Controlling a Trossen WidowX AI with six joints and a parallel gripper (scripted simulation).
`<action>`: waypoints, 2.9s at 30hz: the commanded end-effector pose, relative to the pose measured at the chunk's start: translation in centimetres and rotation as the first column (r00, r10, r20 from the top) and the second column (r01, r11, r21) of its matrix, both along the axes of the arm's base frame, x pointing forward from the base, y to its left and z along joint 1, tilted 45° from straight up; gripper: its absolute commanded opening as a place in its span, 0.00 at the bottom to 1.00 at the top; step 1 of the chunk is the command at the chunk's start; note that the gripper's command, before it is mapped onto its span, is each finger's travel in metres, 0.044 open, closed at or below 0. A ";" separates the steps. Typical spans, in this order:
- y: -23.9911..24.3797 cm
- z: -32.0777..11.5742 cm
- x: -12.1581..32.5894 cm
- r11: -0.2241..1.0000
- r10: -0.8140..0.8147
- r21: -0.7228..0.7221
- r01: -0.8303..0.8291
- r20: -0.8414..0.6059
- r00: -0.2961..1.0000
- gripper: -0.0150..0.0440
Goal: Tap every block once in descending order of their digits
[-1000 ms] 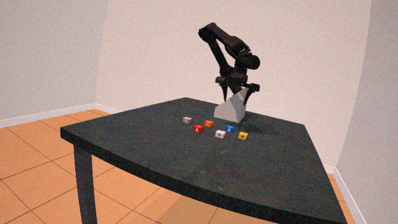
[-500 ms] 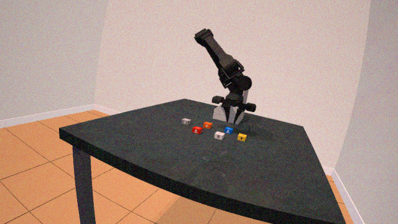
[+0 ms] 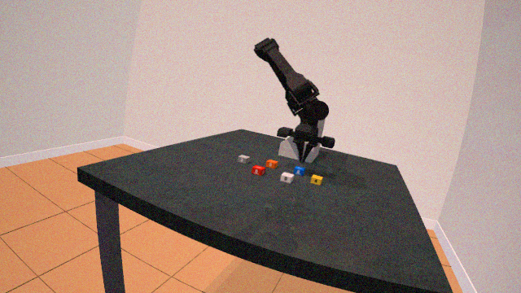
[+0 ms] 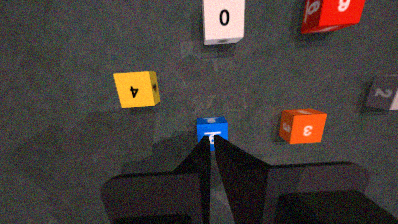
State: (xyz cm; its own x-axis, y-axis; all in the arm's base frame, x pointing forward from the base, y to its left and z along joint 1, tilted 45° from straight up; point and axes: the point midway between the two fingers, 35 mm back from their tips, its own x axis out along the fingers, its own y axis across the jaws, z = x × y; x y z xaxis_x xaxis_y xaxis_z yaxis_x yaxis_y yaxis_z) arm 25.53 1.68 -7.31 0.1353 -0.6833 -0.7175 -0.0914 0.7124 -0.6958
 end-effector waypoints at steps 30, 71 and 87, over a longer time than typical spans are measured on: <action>1.9 1.7 -0.2 1.000 0.005 0.000 -0.005 -0.005 1.000 0.29; -6.0 8.1 11.1 1.000 0.004 -0.009 -0.004 0.001 1.000 0.29; -7.7 6.3 11.4 1.000 0.004 -0.010 -0.004 0.001 1.000 0.29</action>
State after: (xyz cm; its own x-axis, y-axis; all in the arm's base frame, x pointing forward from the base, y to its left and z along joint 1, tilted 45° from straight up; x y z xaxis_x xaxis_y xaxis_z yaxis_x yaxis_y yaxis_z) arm 37.07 -5.70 -0.62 0.1414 -0.6876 -0.7122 -0.0852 0.7083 -0.7008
